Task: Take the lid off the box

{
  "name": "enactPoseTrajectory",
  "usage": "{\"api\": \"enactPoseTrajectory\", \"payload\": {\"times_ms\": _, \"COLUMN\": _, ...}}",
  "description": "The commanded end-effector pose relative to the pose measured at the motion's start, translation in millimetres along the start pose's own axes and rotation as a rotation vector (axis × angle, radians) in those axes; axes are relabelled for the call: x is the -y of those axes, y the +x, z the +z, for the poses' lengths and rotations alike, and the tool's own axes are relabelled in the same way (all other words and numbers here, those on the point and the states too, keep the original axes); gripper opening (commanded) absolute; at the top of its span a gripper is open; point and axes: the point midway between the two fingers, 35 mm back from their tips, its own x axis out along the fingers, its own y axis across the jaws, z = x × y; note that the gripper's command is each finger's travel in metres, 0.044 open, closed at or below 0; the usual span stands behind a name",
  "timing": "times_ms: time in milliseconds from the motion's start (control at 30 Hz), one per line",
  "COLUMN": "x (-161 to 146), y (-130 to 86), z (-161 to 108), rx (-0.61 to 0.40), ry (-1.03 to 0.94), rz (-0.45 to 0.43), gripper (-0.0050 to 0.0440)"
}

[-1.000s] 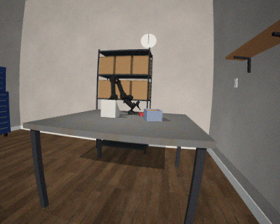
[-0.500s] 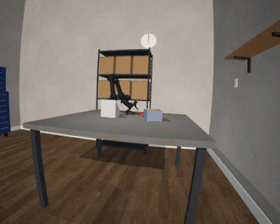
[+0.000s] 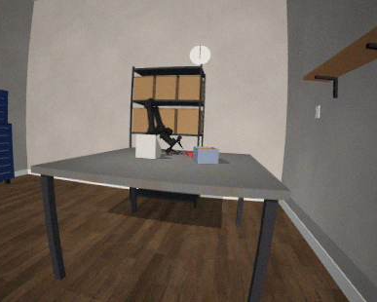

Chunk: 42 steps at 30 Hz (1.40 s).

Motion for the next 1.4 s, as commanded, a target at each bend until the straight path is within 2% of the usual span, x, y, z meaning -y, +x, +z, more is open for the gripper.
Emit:
{"api": "enactPoseTrajectory", "payload": {"times_ms": 0, "x": -4.8, "y": -1.3, "z": -0.5, "rx": -0.002, "ry": 0.002, "rz": 0.003, "gripper": 0.0275}}
{"api": "enactPoseTrajectory", "payload": {"times_ms": 900, "x": -31.4, "y": -23.4, "z": -0.2, "rx": -0.002, "ry": 0.002, "rz": 0.003, "gripper": 0.0275}}
{"api": "enactPoseTrajectory", "payload": {"times_ms": 933, "x": -24.8, "y": -20.1, "z": 4.0, "rx": 0.009, "ry": 0.003, "rz": -0.001, "gripper": 0.0299}}
{"api": "enactPoseTrajectory", "payload": {"times_ms": 1133, "x": -30.0, "y": -29.7, "z": 4.4, "rx": -0.001, "ry": 0.014, "rz": 0.006, "gripper": 0.0440}}
{"api": "enactPoseTrajectory", "payload": {"times_ms": 1367, "x": -36.2, "y": -40.8, "z": 4.4, "rx": -0.002, "ry": 0.015, "rz": 0.006, "gripper": 0.0440}}
